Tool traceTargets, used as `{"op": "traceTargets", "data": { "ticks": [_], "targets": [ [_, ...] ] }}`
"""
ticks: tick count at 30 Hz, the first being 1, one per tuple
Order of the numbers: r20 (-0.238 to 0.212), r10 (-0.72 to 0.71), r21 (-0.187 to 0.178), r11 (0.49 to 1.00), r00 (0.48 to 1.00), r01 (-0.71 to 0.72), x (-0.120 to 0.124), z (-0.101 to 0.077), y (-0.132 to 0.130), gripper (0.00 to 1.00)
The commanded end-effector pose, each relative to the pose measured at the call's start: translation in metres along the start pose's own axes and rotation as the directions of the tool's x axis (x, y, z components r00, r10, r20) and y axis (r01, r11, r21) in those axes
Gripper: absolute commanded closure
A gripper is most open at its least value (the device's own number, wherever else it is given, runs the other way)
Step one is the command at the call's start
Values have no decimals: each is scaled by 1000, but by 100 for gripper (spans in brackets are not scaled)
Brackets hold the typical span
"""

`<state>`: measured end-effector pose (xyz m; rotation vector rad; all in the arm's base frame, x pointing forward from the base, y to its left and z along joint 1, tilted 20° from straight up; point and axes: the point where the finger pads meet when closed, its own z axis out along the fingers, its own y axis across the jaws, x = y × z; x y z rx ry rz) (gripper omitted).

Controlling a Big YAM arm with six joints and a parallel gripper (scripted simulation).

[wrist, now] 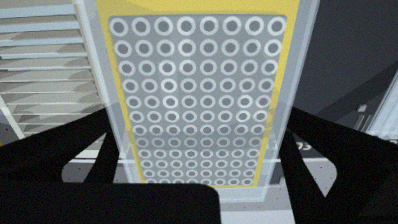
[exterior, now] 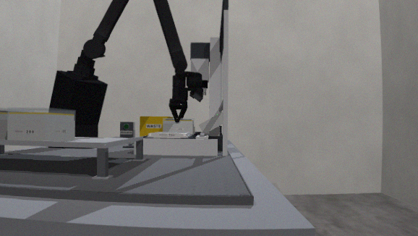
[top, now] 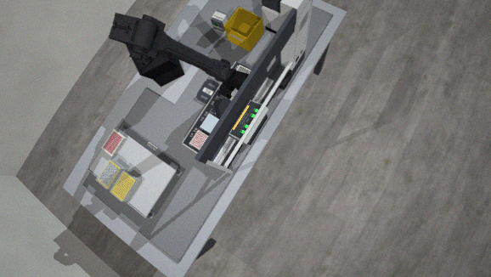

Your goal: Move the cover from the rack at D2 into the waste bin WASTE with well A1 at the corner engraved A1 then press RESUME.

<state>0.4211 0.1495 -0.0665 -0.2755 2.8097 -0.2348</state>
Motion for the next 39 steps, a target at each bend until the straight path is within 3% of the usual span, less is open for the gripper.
{"op": "traceTargets", "data": {
  "ticks": [1,13,17,39],
  "targets": [
    [27,2,-7,1000,1000,-1,-13,-4,3,100],
    [27,2,-7,1000,1000,-1,-13,-4,3,100],
    [32,-10,-11,1000,999,10,-11,-18,7,100],
    [25,4,-7,1000,1000,-4,-7,-46,3,100]
  ]
}}
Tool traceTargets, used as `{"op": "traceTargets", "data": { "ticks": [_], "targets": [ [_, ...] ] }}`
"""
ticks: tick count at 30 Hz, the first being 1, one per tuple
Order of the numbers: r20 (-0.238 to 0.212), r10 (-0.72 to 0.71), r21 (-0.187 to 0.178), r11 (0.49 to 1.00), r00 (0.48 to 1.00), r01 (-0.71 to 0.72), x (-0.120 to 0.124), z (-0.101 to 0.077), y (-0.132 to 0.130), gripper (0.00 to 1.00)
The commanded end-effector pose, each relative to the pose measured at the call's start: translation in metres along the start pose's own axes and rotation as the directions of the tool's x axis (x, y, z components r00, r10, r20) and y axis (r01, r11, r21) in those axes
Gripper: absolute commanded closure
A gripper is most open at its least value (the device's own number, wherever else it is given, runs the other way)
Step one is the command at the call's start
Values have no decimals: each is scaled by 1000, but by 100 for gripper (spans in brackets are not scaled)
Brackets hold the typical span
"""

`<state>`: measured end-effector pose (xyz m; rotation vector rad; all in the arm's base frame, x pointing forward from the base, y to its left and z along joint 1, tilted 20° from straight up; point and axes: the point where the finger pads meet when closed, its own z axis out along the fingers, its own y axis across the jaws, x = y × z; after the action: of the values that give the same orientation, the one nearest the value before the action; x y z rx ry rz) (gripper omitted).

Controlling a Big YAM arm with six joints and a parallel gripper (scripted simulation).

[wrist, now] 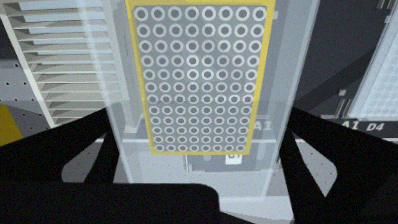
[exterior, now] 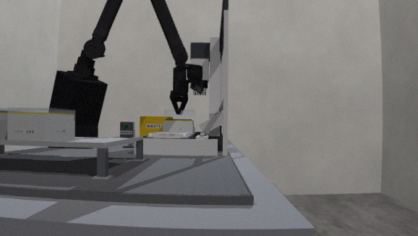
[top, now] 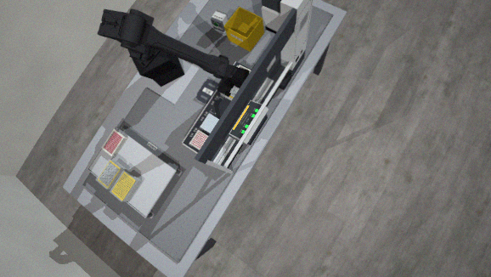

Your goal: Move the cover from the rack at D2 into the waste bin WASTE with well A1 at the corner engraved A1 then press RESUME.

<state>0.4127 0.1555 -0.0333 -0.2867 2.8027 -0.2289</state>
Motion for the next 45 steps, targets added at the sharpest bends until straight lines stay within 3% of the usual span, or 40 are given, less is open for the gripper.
{"op": "traceTargets", "data": {
  "ticks": [1,31,33,34,39,45],
  "targets": [
    [17,10,-2,1000,1000,-10,-4,-13,3,100],
    [53,17,-14,1000,998,-16,-23,-69,8,100],
    [53,17,-14,1000,998,-16,-23,-69,8,100],
    [32,17,-6,1000,999,-17,-15,-64,4,100],
    [55,17,-15,1000,998,-16,-24,-80,8,100],
    [51,20,-13,1000,998,-20,-22,-89,6,100]
  ]
}}
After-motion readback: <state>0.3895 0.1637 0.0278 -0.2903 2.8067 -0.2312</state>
